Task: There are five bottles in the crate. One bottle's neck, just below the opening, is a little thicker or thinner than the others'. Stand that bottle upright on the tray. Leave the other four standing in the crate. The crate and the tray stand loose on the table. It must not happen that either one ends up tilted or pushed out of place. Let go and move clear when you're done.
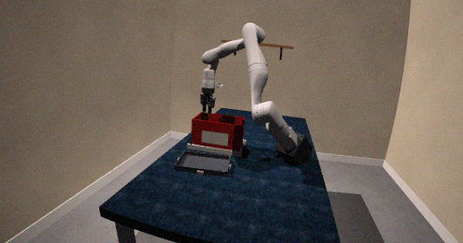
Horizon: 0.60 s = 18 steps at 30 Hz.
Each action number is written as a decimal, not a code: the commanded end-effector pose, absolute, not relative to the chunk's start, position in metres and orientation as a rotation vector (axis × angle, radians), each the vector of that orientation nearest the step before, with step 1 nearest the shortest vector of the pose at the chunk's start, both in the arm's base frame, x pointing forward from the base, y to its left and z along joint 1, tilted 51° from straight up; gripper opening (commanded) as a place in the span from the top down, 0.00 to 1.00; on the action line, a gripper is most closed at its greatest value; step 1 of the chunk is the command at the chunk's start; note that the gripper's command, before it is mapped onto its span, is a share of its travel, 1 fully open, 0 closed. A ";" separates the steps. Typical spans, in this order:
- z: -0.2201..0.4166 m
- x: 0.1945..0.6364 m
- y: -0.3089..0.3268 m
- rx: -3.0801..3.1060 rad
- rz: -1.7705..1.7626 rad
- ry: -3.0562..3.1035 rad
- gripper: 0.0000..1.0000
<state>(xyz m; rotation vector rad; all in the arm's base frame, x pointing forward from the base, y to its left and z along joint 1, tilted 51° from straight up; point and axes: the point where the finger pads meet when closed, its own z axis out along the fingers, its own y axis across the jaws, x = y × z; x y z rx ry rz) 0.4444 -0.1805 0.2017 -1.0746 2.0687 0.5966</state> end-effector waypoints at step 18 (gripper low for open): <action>0.197 0.447 -0.176 -1.073 0.595 2.069 0.36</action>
